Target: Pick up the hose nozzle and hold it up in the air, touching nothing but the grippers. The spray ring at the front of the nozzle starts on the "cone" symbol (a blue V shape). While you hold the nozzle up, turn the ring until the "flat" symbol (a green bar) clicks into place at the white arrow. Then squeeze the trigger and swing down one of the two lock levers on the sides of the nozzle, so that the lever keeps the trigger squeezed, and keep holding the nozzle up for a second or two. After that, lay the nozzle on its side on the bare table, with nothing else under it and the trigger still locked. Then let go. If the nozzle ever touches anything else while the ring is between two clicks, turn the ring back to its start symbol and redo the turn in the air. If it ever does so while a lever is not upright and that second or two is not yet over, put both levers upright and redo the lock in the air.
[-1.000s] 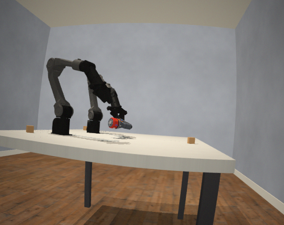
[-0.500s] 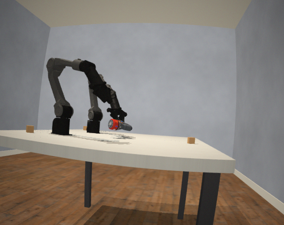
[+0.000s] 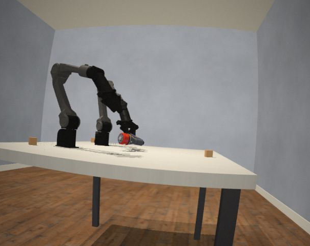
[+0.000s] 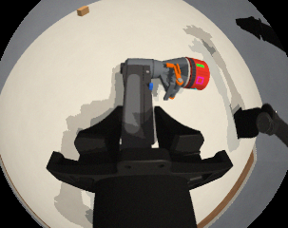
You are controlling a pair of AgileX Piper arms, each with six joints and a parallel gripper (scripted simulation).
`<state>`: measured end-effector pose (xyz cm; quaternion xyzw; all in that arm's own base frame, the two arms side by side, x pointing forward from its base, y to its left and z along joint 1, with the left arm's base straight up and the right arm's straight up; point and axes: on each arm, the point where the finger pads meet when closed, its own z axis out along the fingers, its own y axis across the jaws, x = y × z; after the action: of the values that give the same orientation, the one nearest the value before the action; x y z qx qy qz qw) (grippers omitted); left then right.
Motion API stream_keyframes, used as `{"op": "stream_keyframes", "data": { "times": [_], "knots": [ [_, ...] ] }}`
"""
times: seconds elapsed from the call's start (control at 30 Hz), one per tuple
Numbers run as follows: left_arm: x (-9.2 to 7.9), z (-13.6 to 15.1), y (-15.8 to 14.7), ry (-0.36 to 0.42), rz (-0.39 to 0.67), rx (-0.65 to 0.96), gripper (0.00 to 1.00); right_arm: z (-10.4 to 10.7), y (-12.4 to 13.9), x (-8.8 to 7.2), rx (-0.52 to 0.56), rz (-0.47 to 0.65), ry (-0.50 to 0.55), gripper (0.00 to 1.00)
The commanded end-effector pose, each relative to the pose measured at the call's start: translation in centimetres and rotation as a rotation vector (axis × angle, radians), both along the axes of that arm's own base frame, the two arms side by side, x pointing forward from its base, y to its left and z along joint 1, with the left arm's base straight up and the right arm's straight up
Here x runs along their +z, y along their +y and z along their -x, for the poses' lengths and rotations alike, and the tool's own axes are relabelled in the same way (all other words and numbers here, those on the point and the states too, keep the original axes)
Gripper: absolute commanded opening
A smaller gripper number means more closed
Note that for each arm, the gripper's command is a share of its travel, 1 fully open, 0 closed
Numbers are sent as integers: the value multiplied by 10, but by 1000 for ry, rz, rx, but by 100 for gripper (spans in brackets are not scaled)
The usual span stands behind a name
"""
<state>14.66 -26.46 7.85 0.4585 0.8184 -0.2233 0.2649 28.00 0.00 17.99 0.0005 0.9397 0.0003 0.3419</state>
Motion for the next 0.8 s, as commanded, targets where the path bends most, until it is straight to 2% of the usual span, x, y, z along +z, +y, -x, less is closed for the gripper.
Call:
{"op": "stream_keyframes", "data": {
  "times": [0.0,0.43,0.53,0.73,0.77],
  "knots": [
    [-2,-1,0,2,3,2,48,0,0,1,0,0,-4,50],
    [-15,0,-1,2,7,0,48,0,0,1,0,0,-4,50],
    [-13,-1,-1,-4,13,-2,48,0,0,1,0,0,-4,50],
    [-22,0,-1,-1,8,-1,48,0,0,1,0,0,-4,50],
    [-24,1,0,-19,-4,-30,48,0,0,1,0,0,-4,50]
  ]
}}
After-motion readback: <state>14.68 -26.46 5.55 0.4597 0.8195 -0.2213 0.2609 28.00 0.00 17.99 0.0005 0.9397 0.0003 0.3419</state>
